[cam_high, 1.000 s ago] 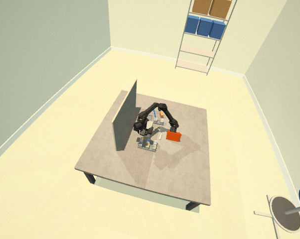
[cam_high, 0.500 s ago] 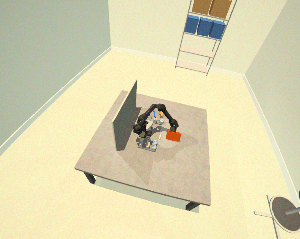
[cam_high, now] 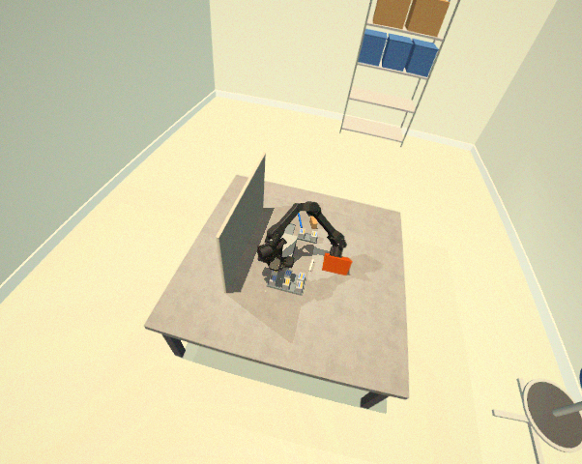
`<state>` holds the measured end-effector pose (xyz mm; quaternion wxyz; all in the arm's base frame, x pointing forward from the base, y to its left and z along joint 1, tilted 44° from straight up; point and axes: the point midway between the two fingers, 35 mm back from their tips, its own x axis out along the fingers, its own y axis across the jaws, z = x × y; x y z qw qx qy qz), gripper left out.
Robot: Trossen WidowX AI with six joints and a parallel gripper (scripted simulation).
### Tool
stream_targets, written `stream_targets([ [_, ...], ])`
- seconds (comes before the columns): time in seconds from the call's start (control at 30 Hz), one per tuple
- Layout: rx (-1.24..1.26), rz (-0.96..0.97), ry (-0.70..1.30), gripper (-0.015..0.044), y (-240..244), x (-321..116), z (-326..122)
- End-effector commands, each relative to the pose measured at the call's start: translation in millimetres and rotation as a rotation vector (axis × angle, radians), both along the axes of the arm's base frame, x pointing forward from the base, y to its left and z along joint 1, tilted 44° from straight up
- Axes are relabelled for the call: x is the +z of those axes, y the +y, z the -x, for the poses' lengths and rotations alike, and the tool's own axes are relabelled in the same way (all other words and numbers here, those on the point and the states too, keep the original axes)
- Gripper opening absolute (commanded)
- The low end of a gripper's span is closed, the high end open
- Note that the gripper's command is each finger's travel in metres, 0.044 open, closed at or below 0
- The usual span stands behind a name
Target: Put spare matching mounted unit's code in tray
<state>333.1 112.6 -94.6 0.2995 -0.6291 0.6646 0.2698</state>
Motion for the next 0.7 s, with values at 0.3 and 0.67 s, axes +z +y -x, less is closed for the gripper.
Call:
stream_targets([
  [0.3,0.004,0.006,0.002,0.0300,-15,-15,1],
  [0.67,0.004,0.007,0.002,0.0300,-28,-28,2],
])
